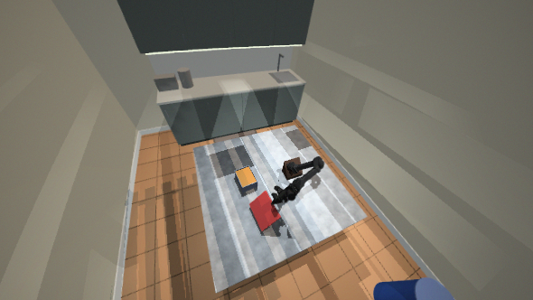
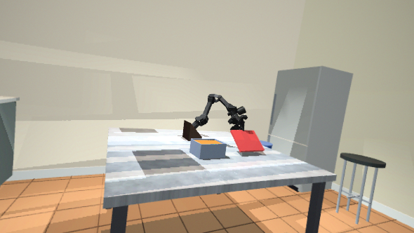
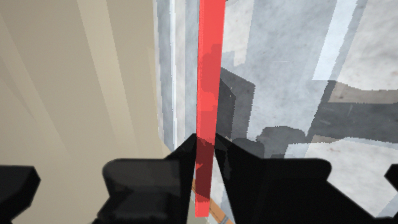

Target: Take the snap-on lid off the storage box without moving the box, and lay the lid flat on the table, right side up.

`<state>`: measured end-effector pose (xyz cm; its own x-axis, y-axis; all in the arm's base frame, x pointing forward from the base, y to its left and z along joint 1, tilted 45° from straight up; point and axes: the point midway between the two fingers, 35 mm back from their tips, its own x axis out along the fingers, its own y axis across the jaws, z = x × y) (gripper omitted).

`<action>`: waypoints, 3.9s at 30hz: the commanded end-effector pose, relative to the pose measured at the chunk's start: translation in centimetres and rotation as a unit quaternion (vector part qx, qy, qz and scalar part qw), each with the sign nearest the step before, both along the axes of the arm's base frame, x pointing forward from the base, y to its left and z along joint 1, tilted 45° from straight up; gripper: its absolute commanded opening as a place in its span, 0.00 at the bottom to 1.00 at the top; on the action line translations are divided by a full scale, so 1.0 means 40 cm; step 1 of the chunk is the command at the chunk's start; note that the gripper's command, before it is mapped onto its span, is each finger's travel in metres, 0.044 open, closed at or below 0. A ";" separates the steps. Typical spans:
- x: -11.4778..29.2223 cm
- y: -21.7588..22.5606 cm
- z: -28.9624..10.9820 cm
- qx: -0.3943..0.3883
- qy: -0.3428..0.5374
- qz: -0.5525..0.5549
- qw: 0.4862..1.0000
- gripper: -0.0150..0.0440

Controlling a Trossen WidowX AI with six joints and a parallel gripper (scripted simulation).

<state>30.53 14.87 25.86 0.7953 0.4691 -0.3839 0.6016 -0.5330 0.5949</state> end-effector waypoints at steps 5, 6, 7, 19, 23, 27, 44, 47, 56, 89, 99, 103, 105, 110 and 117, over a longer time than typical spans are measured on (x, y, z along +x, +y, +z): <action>0.003 0.007 -0.018 0.000 0.002 -0.007 1.000 0.25; 0.003 0.008 -0.019 0.000 0.002 -0.007 1.000 0.25; 0.004 0.010 -0.021 0.000 0.002 -0.007 1.000 0.25; 0.005 0.026 -0.037 0.000 0.002 -0.007 1.000 0.25; 0.005 0.032 -0.043 0.001 0.002 -0.007 1.000 0.25; 0.006 0.038 -0.048 0.001 0.002 -0.007 1.000 0.25; 0.008 0.062 -0.072 0.001 0.002 -0.007 1.000 0.25; 0.008 0.066 -0.076 0.001 0.002 -0.007 1.000 0.25; 0.009 0.079 -0.089 0.002 0.002 -0.007 1.000 0.25; 0.012 0.125 -0.136 0.002 0.002 -0.007 1.000 0.25; 0.013 0.140 -0.150 0.003 0.002 -0.007 1.000 0.25; 0.014 0.145 -0.155 0.003 0.002 -0.007 1.000 0.25; 0.014 0.148 -0.158 0.003 0.002 -0.007 1.000 0.25; 0.015 0.155 -0.165 0.003 0.002 -0.007 1.000 0.25; 0.015 0.165 -0.175 0.003 0.003 -0.007 1.000 0.25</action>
